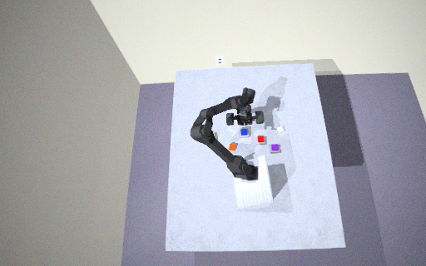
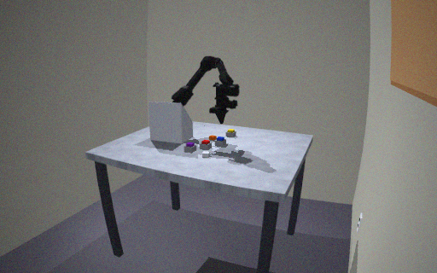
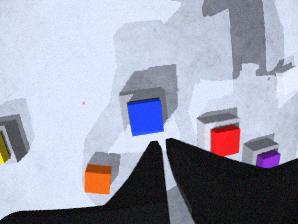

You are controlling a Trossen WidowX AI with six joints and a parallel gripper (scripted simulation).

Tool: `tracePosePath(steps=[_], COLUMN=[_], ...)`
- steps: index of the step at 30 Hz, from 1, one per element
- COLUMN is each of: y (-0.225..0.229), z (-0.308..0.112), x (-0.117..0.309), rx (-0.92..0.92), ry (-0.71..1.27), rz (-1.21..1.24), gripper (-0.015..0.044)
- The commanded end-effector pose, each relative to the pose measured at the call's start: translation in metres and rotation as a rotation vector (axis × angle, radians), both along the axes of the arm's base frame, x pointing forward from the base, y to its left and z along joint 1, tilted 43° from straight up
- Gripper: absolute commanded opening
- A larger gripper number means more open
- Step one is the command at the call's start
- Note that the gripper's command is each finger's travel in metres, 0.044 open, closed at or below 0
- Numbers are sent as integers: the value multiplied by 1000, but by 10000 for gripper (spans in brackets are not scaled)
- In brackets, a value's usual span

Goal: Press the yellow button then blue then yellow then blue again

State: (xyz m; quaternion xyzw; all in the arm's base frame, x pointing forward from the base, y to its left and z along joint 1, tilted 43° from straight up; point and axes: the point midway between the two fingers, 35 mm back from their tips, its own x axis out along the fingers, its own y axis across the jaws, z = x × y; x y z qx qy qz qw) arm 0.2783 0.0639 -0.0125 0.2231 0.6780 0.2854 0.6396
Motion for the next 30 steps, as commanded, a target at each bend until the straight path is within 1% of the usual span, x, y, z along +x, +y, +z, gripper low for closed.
tracePosePath(steps=[1, 3, 30], y=[29, 35, 59], z=[-31, -38, -62], x=[-10, -12, -16], rx=[12, 14, 15], ry=[22, 22, 23], rz=[12, 12, 13], gripper=[20, 20, 20])
